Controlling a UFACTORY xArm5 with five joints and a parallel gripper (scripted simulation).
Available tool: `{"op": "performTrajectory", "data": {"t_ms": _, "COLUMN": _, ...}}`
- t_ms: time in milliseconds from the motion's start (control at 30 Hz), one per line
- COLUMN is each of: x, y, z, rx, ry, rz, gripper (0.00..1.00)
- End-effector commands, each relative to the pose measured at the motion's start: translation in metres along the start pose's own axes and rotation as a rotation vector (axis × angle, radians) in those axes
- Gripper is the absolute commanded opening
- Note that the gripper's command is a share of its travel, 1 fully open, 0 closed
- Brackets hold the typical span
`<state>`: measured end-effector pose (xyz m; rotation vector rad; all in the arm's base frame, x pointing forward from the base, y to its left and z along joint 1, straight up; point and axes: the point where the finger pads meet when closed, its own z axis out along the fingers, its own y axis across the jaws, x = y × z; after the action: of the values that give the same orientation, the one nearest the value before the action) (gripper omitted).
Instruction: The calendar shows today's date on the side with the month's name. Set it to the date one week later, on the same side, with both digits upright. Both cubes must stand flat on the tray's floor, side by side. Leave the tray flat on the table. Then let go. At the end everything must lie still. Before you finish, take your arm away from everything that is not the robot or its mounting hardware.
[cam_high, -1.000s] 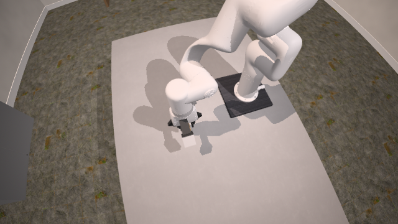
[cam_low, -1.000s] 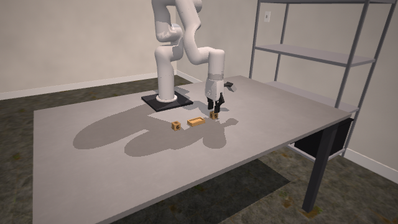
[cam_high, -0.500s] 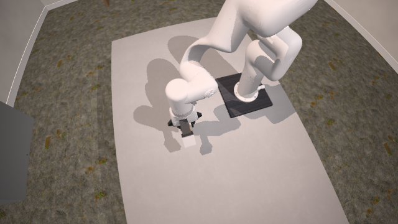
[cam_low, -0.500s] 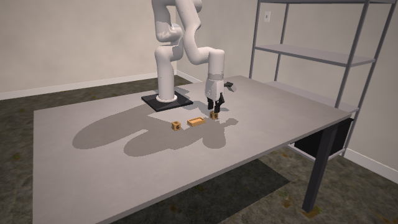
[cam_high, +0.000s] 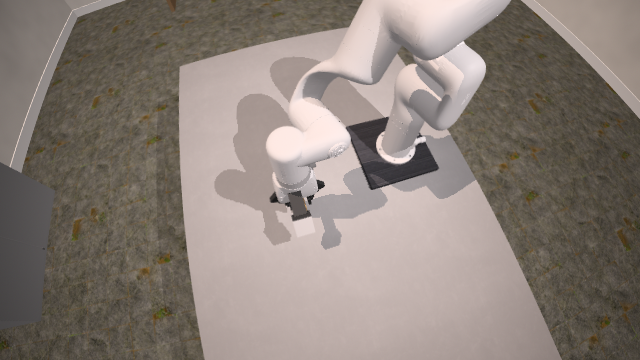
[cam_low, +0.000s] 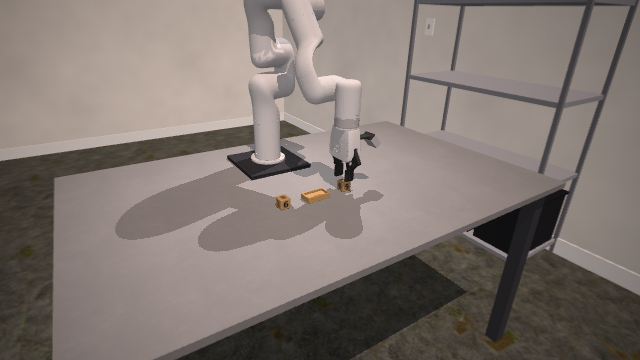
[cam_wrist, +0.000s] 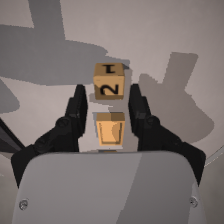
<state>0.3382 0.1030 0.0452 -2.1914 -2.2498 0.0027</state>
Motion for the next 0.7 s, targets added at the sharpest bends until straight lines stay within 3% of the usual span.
{"op": "performTrajectory", "data": {"t_ms": 0, "x": 0.000, "y": 0.001, "z": -0.001, "rx": -0.003, "ry": 0.001, "rz": 0.000, "gripper": 0.49}}
{"op": "performTrajectory", "data": {"t_ms": 667, "x": 0.000, "y": 0.001, "z": 0.011, "rx": -0.003, "ry": 0.001, "rz": 0.000, "gripper": 0.49}}
